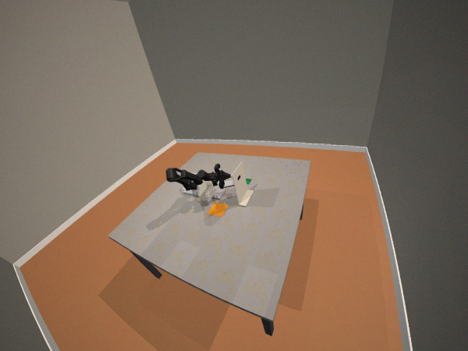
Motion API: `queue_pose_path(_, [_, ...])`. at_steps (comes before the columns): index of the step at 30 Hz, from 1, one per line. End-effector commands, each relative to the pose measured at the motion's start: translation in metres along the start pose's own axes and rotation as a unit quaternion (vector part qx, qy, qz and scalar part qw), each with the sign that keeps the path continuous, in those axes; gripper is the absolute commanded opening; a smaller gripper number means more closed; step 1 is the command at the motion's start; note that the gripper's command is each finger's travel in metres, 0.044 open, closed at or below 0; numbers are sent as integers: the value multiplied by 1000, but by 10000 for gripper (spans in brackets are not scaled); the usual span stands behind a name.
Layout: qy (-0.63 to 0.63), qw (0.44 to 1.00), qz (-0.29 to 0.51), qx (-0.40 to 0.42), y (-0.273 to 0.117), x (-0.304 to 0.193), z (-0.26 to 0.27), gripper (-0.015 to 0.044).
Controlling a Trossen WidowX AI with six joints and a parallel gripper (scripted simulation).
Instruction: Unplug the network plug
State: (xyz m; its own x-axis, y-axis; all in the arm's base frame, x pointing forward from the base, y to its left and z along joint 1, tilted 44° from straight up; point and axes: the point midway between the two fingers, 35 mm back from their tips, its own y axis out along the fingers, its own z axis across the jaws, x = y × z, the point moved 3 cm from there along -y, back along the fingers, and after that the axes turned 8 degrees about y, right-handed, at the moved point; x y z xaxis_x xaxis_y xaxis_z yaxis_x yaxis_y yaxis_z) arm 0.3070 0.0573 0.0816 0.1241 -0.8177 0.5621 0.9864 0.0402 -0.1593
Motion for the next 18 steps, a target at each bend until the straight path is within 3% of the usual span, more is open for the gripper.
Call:
queue_pose_path(1, [2,1000,0,0,-4,-1,0,0])
queue_pose_path(18, [2,1000,0,0,-15,-4,0,0])
